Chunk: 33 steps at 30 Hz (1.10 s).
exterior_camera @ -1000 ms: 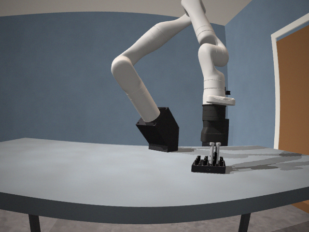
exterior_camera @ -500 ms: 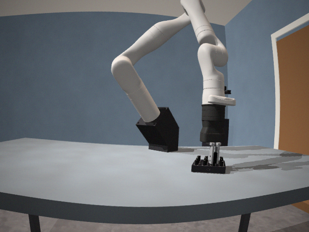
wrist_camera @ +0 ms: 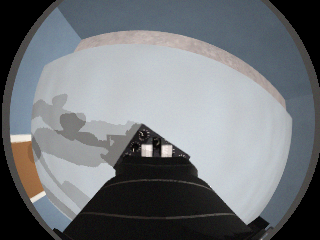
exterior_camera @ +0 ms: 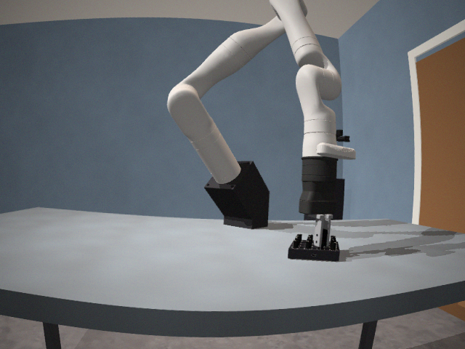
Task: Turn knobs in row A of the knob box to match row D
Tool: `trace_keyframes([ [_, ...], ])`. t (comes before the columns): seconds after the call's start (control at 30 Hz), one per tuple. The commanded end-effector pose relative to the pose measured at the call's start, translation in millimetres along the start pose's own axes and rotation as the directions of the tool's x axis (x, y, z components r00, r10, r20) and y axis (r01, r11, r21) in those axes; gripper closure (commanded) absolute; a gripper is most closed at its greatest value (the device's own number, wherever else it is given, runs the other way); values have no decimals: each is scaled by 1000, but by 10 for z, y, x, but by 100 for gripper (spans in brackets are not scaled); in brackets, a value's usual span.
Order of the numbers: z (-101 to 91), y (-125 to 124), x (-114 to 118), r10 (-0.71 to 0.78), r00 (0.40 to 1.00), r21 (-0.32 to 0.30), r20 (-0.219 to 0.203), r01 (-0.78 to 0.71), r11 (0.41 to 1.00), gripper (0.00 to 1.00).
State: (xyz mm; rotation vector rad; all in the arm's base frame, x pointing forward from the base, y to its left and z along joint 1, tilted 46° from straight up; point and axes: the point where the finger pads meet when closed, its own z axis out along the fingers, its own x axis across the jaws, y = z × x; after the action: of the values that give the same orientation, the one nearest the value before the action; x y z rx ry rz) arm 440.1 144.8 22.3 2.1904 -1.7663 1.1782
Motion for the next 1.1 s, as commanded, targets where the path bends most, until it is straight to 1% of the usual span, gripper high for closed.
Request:
trace_keyframes([
  [0.0,-6,-4,-3,-23,1000,-1,4,23,1000,70],
  [0.23,-6,-4,-3,-139,990,0,4,139,990,70],
  [0.43,-6,-4,-4,-241,971,0,4,241,971,70],
  [0.5,-6,-4,-4,-241,971,0,4,241,971,70],
  [0.93,-6,-4,-3,-437,899,1,4,437,899,70],
  [1.0,-6,-4,-3,-462,887,1,4,462,887,70],
  [1.07,-6,-4,-3,-462,887,1,4,462,887,70],
])
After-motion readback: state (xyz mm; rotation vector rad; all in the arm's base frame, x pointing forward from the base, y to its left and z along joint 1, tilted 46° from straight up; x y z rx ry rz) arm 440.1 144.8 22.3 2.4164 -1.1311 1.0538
